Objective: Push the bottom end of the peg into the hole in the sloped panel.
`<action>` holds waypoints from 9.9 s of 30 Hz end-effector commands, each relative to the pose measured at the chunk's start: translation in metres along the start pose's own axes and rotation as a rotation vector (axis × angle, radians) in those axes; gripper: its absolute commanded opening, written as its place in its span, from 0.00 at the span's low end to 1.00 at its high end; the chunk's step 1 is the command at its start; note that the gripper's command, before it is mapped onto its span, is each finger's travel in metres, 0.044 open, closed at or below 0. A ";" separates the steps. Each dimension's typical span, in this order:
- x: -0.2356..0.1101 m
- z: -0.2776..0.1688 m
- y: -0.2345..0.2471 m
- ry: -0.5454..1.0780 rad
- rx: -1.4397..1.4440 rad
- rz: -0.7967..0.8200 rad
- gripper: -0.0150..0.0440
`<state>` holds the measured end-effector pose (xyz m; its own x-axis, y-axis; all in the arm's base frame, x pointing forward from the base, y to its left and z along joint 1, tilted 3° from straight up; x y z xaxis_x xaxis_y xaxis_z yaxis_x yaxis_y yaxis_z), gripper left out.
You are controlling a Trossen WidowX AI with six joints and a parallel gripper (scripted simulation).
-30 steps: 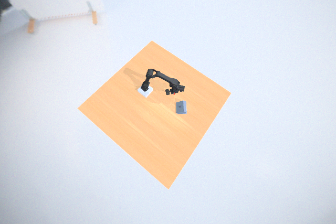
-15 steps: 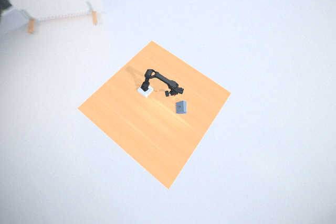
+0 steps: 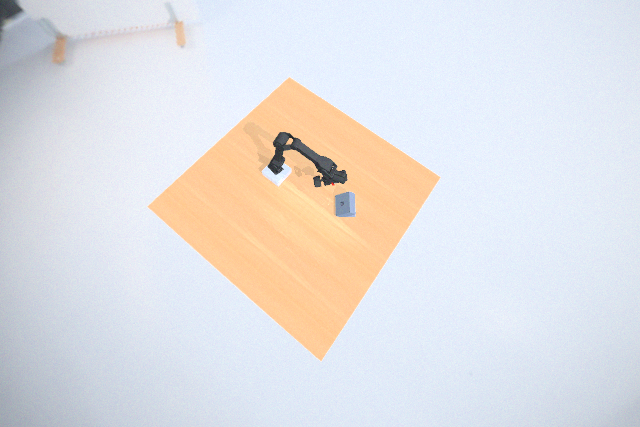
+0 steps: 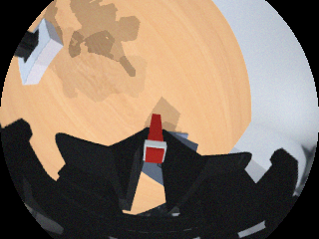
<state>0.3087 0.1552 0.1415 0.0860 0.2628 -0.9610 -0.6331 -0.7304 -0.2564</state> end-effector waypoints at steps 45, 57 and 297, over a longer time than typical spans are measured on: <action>-0.010 -0.054 0.031 -0.003 0.085 -0.292 0.25; -0.014 -0.066 0.041 0.010 0.097 -0.364 0.25; -0.004 -0.107 0.051 0.078 0.109 -0.571 1.00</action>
<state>0.3611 0.0521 0.1178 0.4934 0.5436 -0.6790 -0.5466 -0.4135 -0.7282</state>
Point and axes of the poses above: the point midway between the two fingers, 35 mm back from their tips, its own x axis out along the fingers, its own y axis across the jaws, z = x × y, the point moved 5 cm from there along -x, back along the fingers, and after that the axes turned 7 degrees about x, right-handed, at the moved point
